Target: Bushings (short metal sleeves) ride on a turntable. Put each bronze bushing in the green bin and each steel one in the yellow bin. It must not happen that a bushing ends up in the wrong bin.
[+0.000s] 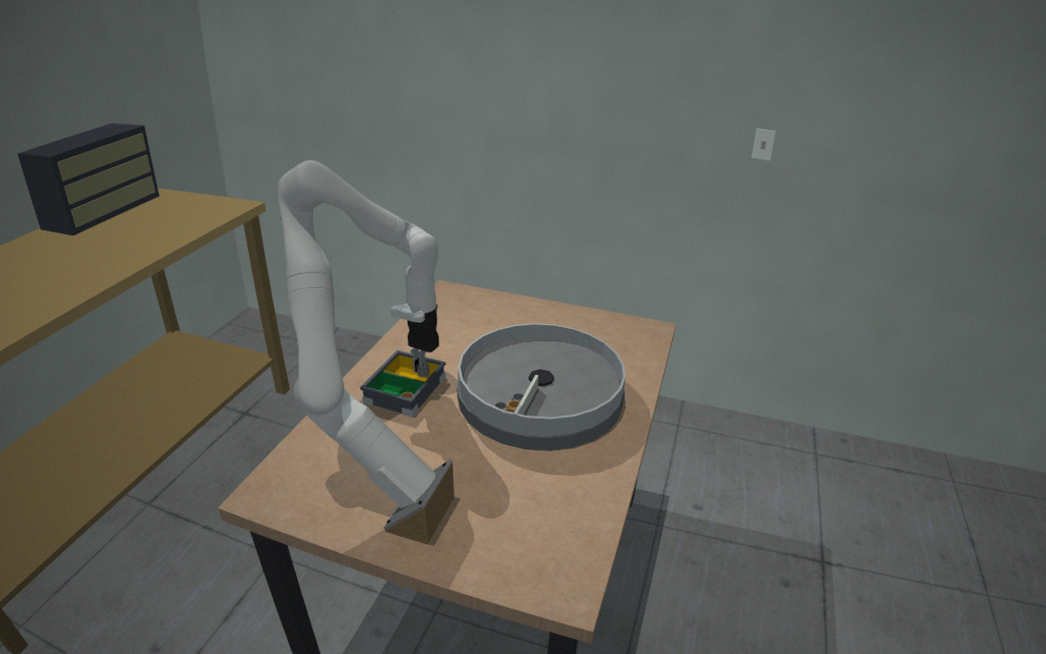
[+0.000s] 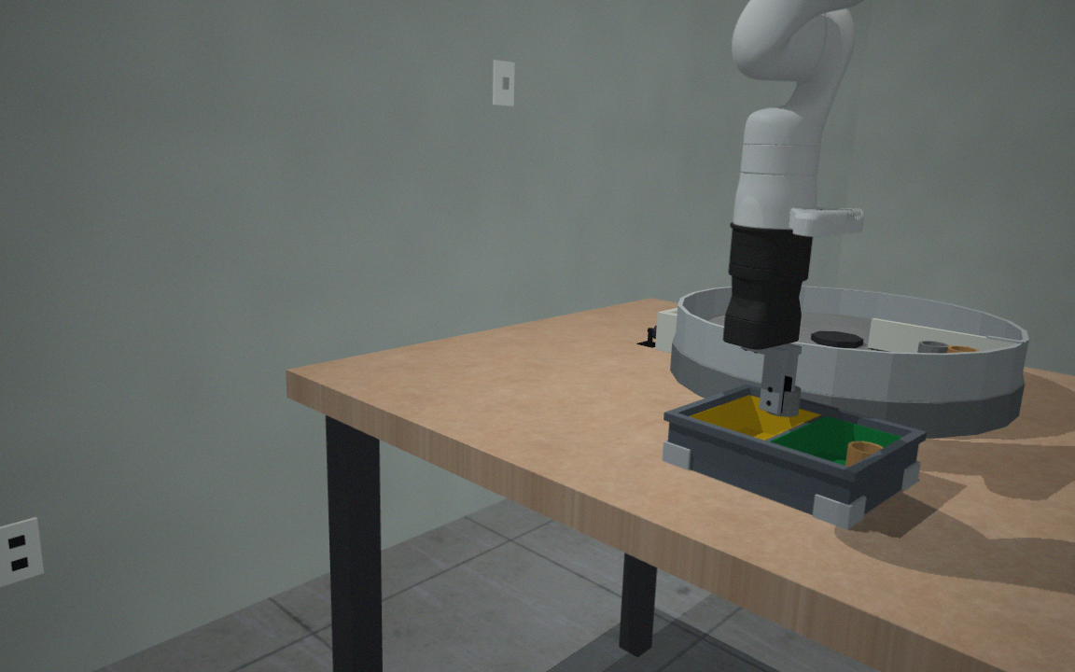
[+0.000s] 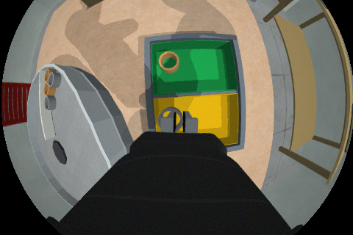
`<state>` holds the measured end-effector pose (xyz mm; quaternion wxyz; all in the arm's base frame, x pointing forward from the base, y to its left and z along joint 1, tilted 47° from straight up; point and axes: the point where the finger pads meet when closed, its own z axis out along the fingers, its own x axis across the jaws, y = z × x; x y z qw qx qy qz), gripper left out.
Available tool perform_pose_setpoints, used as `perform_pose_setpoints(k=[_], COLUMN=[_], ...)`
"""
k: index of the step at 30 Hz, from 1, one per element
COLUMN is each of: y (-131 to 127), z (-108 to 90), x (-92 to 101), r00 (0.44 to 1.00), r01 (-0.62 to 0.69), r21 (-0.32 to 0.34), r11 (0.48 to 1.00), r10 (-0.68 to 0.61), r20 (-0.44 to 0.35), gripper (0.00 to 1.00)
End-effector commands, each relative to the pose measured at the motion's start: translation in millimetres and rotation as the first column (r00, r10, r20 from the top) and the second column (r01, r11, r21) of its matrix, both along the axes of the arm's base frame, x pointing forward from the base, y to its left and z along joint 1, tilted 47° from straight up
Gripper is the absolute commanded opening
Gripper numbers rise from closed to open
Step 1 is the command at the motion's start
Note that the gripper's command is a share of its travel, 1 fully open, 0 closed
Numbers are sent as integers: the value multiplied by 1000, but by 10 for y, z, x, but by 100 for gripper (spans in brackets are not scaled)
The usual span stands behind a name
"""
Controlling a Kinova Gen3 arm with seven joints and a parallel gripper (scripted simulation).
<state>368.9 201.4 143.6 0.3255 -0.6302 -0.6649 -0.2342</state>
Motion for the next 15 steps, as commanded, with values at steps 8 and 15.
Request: perform_pose_setpoints(k=[8,15], y=[34,78], z=[-33,-75], x=[-7,-15], r00=[1000,1000], r01=[0,0], r21=[0,0], r11=[1000,1000], r10=[0,0], r20=[0,0], gripper=[0,0])
